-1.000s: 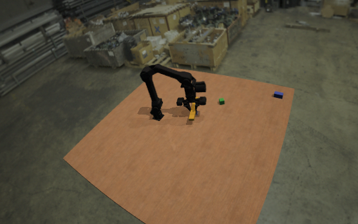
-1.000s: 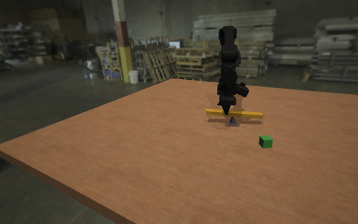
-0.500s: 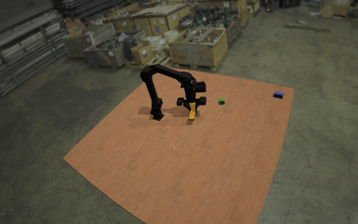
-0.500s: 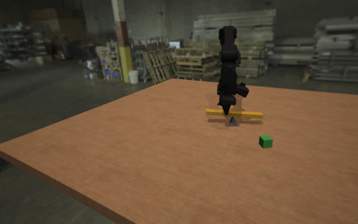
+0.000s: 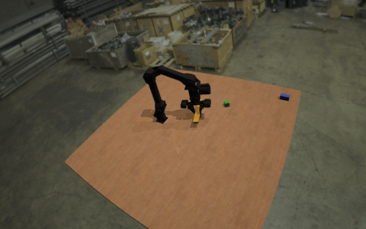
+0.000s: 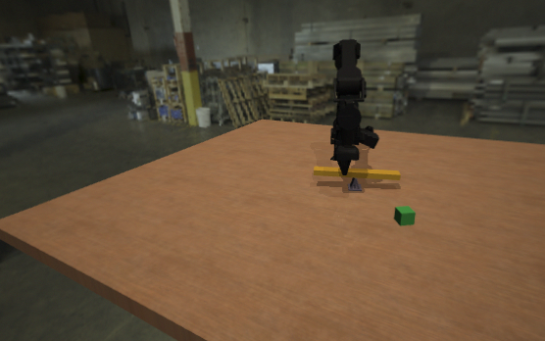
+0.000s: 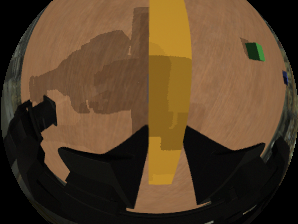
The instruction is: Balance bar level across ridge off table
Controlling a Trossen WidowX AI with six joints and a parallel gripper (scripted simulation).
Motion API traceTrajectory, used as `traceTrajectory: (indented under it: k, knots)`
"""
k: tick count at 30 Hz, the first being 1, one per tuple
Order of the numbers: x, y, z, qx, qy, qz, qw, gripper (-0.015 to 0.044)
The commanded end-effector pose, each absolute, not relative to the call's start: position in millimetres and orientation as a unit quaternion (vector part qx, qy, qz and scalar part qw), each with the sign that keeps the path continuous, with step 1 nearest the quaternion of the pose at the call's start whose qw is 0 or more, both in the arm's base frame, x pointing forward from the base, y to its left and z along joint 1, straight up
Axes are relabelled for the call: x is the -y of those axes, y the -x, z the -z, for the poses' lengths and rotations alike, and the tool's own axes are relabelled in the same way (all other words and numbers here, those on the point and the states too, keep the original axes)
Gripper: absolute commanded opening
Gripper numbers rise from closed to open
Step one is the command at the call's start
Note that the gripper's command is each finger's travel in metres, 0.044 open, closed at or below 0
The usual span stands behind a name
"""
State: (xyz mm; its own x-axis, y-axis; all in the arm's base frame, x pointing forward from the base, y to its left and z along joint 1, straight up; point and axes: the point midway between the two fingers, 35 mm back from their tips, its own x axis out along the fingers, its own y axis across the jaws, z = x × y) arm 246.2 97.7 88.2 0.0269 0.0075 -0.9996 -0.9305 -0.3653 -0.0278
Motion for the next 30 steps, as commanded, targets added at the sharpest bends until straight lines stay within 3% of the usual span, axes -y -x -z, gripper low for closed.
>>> traceTrajectory:
  k: [1, 30]
  knots:
    - [-98.1, -246.0, -86.1, -0.391, 0.589, -0.579, 0.407, 0.0]
    - [-97.6, -246.0, -86.9, -0.391, 0.589, -0.579, 0.407, 0.0]
